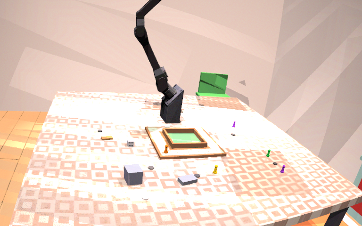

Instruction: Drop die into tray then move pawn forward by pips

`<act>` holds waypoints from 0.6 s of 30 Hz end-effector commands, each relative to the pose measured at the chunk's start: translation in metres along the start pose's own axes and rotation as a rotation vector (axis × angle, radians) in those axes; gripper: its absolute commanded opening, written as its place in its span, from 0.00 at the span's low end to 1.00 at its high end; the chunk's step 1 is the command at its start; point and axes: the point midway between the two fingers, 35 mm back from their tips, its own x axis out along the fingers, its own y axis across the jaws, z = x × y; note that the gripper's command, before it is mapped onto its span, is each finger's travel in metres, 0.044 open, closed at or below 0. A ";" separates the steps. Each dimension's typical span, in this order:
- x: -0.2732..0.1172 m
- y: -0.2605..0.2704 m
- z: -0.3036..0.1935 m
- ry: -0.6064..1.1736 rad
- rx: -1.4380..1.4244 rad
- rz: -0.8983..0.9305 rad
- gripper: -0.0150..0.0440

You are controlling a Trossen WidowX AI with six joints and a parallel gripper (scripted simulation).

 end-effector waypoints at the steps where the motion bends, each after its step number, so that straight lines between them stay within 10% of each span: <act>1: 0.000 -0.001 0.000 0.003 0.000 -0.002 0.89; 5: -0.012 -0.019 -0.011 0.065 -0.011 -0.039 0.72; 18: -0.099 -0.121 -0.061 0.421 -0.112 -0.290 0.72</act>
